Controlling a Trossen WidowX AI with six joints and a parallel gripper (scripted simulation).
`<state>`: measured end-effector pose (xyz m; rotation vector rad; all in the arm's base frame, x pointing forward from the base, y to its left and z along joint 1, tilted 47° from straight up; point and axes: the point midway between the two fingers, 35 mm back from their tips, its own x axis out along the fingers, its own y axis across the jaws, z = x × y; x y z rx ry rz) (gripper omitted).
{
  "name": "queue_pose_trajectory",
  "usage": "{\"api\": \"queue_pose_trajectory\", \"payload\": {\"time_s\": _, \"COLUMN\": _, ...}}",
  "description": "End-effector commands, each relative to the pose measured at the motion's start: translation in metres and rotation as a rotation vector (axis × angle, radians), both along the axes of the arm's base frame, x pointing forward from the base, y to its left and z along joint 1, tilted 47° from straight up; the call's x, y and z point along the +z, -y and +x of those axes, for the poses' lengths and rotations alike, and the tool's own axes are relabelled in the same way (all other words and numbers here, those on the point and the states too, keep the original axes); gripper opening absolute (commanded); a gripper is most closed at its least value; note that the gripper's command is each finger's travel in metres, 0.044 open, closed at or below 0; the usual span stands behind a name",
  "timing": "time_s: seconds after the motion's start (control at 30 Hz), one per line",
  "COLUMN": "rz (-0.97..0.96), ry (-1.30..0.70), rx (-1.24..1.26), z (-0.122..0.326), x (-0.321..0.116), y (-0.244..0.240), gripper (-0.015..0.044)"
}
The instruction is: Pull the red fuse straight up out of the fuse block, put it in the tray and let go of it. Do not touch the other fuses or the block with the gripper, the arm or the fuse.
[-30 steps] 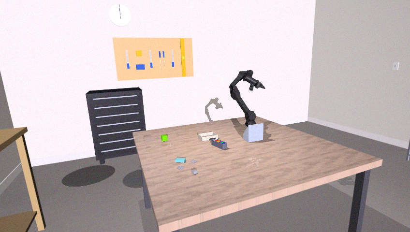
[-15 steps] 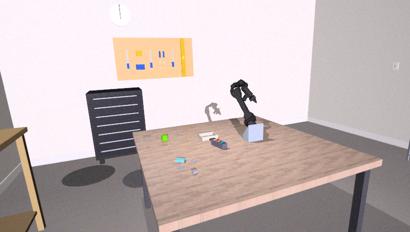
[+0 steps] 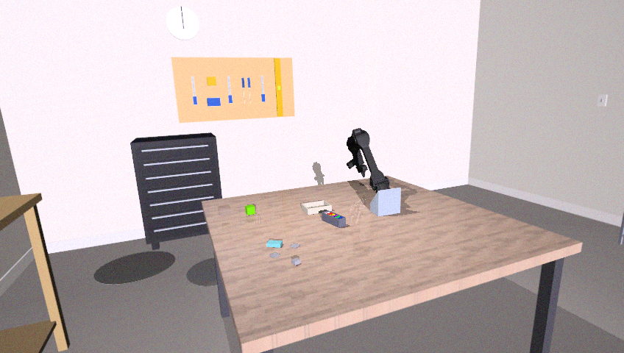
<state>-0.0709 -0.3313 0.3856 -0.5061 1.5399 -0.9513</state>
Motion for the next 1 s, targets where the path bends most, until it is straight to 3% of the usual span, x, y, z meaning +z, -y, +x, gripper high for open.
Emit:
{"api": "queue_pose_trajectory", "payload": {"time_s": 0.0, "rz": -0.006, "ry": 0.057, "rx": 0.084, "z": 0.05, "x": -0.011, "y": 0.013, "gripper": 0.0067}}
{"api": "queue_pose_trajectory", "payload": {"time_s": 0.5, "rz": 0.044, "ry": 0.347, "rx": 0.227, "z": 0.231, "x": -0.05, "y": -0.002, "gripper": 0.0067}}
{"api": "queue_pose_trajectory", "payload": {"time_s": 0.97, "rz": 0.297, "ry": 0.419, "rx": 0.361, "z": 0.394, "x": -0.139, "y": -0.12, "gripper": 0.0067}}
